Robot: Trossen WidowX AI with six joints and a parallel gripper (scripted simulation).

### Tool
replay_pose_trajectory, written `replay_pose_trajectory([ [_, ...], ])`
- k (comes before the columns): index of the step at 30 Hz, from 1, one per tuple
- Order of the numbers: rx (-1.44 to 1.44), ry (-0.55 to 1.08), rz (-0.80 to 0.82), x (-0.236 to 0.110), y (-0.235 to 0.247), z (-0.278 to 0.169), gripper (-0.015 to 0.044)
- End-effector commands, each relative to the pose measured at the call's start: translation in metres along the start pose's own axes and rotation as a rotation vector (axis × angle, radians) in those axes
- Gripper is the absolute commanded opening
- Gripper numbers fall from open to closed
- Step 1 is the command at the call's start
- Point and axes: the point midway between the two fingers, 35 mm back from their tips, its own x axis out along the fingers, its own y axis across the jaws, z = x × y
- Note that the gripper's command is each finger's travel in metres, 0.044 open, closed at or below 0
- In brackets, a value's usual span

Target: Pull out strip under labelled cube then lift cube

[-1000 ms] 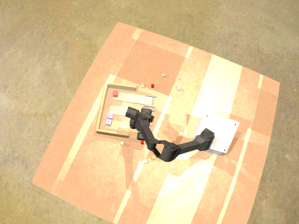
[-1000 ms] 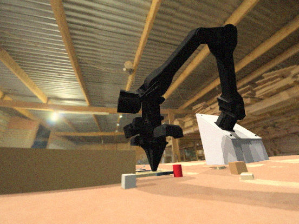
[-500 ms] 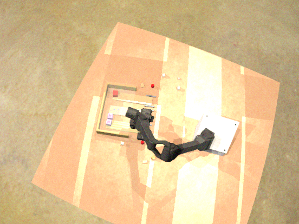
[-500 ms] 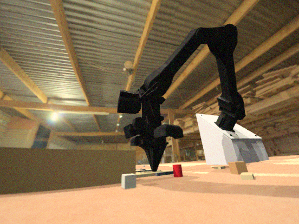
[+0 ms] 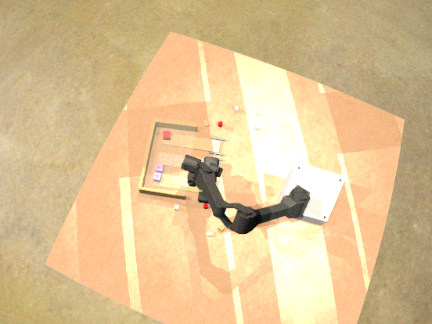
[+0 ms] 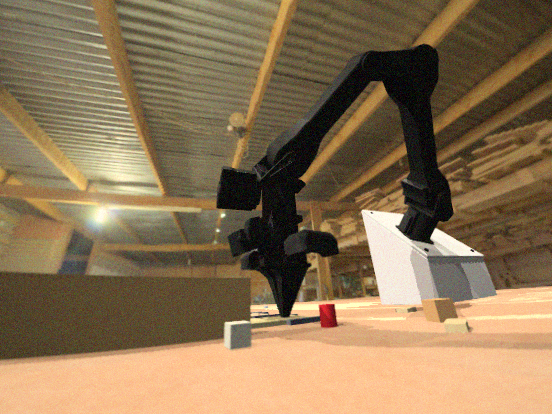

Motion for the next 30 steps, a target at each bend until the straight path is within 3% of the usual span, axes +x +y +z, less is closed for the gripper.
replay_pose_trajectory([
  [1, 0.000, -0.002, 0.005, 0.001, 0.001, 0.001, 0.0000],
  [30, 0.002, 0.000, 0.005, 0.003, -0.001, -0.035, 0.0000],
])
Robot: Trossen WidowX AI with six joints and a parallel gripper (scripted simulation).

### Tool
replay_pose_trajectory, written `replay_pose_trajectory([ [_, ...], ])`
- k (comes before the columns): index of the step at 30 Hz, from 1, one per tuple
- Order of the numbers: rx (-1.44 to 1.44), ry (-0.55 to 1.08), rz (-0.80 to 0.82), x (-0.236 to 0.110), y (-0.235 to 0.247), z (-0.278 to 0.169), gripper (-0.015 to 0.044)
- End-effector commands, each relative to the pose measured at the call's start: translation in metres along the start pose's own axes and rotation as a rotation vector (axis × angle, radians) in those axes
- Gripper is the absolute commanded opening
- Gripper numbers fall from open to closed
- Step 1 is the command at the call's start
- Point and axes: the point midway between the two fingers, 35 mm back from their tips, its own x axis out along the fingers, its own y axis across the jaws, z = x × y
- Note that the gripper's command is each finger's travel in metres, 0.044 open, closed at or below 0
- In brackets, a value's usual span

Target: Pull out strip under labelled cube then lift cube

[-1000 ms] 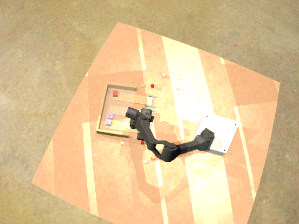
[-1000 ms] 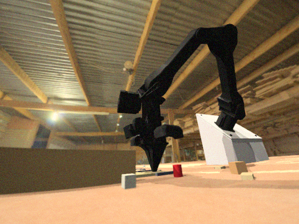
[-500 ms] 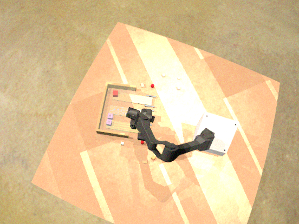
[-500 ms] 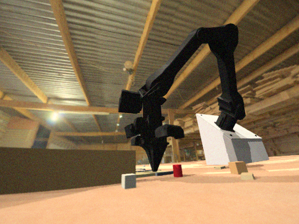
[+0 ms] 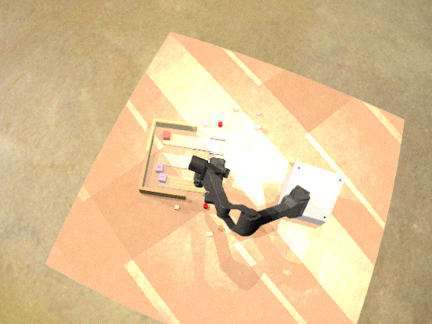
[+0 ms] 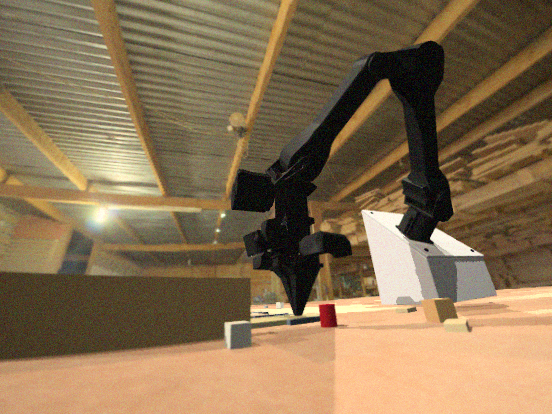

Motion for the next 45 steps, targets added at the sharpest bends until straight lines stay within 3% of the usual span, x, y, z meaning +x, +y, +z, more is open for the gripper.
replay_pose_trajectory([
  [1, 0.007, 0.012, 0.006, 0.002, 0.000, -0.012, 0.0000],
  [45, 0.010, 0.015, 0.006, 0.003, -0.001, -0.079, 0.0000],
])
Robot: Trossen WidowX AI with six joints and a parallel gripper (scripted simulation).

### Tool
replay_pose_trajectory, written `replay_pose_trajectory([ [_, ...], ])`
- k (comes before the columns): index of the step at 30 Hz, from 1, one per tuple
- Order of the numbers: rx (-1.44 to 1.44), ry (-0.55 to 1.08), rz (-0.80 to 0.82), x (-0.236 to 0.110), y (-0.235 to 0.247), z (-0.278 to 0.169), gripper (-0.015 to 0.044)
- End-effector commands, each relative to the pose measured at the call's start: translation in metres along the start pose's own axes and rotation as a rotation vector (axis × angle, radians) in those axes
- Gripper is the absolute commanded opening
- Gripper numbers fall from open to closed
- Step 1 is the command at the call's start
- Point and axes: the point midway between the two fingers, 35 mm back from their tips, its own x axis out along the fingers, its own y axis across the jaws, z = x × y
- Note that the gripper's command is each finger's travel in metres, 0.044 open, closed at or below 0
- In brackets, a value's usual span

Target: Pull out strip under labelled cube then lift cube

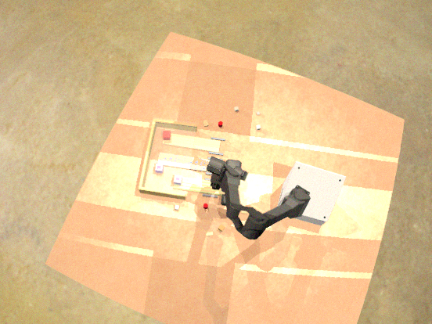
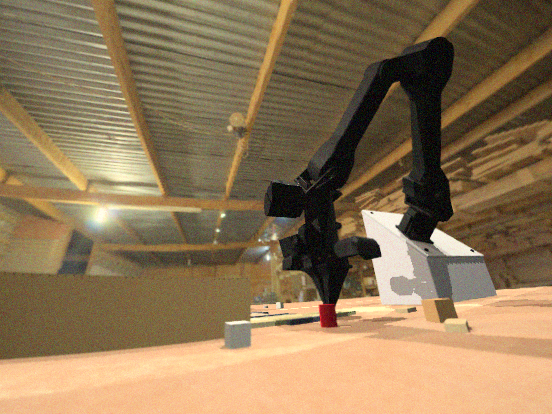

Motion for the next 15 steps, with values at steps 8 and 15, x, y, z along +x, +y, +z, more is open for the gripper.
replay_pose_trajectory([
  [8, 0.011, 0.021, 0.006, 0.003, 0.001, -0.025, 0.0000],
  [15, 0.011, 0.021, 0.006, 0.003, 0.001, -0.036, 0.0000],
])
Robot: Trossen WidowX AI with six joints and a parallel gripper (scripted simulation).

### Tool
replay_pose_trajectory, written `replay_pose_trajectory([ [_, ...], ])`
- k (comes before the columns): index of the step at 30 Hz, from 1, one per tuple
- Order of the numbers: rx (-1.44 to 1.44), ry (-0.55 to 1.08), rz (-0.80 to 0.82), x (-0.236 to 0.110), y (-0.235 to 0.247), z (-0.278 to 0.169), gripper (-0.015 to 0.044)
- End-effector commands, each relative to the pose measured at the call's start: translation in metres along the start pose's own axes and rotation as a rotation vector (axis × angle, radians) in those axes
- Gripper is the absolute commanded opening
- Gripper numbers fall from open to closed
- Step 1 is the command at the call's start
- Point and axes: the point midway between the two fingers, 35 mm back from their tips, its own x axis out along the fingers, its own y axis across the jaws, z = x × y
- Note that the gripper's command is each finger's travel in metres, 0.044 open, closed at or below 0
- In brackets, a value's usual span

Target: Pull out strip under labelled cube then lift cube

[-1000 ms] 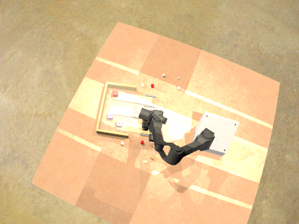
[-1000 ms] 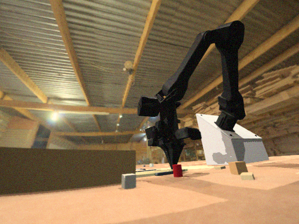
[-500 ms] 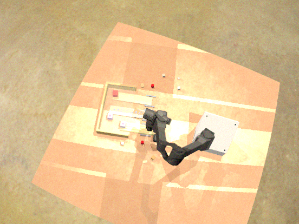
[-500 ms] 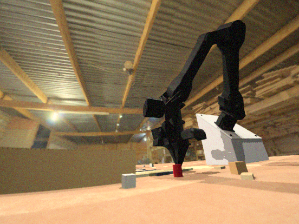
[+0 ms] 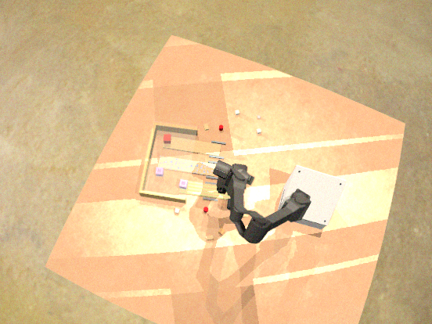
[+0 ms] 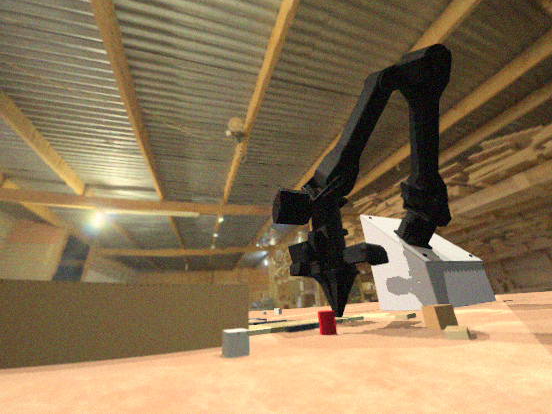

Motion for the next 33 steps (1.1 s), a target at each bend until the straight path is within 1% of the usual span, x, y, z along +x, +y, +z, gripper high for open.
replay_pose_trajectory([
  [1, 0.010, 0.023, 0.005, 0.003, 0.001, -0.015, 0.0000],
  [33, 0.012, 0.024, 0.004, 0.002, 0.001, -0.062, 0.0000],
])
